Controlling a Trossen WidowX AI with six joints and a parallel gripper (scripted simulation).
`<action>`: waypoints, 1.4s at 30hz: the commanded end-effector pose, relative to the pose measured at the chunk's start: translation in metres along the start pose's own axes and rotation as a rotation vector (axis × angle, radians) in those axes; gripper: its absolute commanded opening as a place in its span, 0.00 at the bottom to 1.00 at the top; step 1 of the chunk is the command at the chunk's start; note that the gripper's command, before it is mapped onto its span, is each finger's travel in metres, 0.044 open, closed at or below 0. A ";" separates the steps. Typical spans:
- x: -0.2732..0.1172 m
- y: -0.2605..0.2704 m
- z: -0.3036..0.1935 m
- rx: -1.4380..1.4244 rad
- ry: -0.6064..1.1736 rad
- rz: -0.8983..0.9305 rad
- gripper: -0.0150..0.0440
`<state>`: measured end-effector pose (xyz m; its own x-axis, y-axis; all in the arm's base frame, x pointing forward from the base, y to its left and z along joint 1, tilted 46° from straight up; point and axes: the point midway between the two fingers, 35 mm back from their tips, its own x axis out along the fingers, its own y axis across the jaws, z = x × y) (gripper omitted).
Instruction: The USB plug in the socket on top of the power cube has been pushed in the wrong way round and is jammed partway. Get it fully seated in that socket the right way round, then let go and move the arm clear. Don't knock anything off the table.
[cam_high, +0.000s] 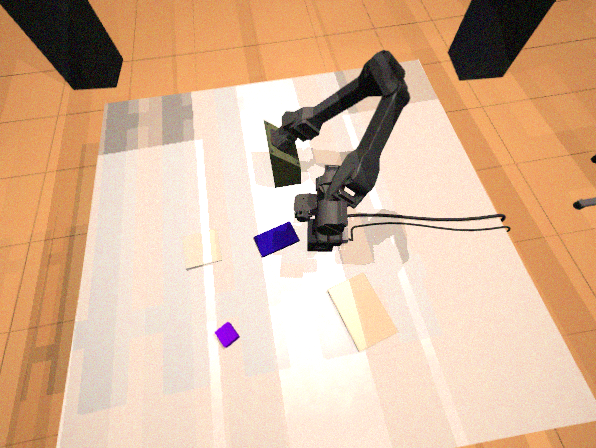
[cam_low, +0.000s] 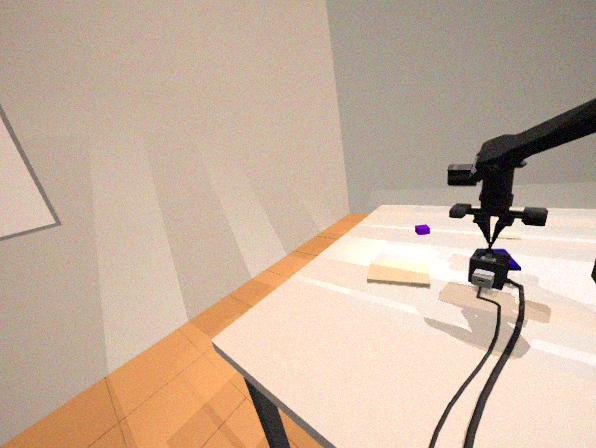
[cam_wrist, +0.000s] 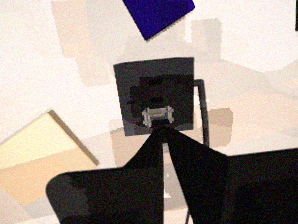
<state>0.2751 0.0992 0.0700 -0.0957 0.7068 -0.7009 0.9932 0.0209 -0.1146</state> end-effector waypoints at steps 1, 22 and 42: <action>0.001 0.000 0.000 0.004 0.002 0.001 0.25; 0.003 0.000 0.000 0.004 0.002 0.001 0.25; 0.006 0.000 0.000 0.004 0.002 0.001 0.25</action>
<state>0.2746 0.1026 0.0663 -0.0958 0.7060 -0.7017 0.9932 0.0208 -0.1148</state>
